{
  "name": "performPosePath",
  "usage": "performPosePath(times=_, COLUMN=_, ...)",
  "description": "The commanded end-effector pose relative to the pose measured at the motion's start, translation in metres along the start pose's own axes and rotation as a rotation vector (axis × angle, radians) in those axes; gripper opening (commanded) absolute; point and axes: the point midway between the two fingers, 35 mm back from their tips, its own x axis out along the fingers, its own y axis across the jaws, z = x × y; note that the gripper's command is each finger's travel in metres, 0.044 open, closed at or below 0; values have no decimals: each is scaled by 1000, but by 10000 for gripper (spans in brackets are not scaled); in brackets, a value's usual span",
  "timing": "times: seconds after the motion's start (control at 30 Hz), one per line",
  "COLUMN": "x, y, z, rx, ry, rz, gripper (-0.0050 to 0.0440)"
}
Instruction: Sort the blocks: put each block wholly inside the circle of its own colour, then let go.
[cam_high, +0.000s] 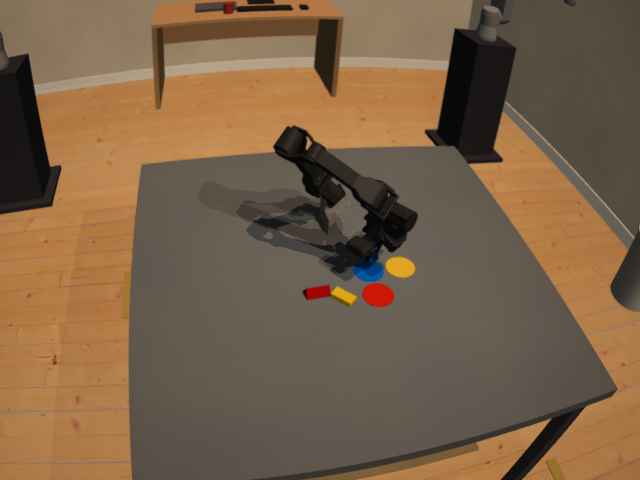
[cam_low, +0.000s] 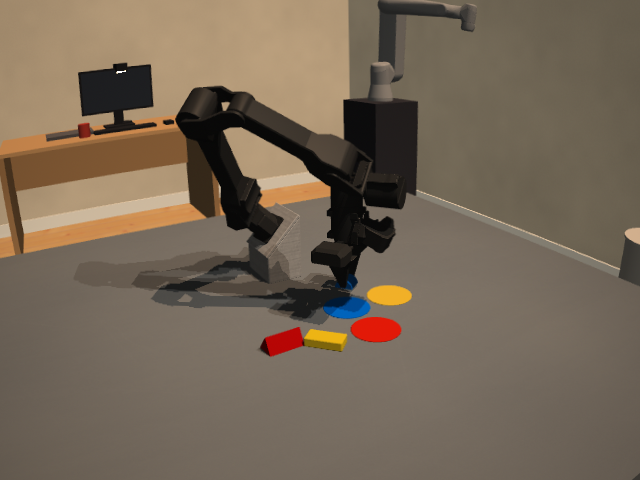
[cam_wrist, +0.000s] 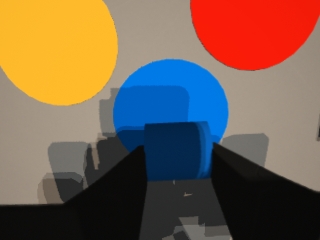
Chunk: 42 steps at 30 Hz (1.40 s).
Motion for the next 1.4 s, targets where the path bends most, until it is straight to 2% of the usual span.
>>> performPosePath(times=0.0, x=13, y=0, z=-1, rx=-6, ry=3, rz=-2, gripper=85)
performPosePath(times=0.43, x=14, y=-1, z=0, rx=-1, ry=-5, rz=0, gripper=85)
performPosePath(times=1.23, x=50, y=0, z=0, rx=-7, ry=3, rz=-1, gripper=85)
performPosePath(times=1.37, x=46, y=-1, z=1, rx=0, ry=-3, rz=-1, gripper=85)
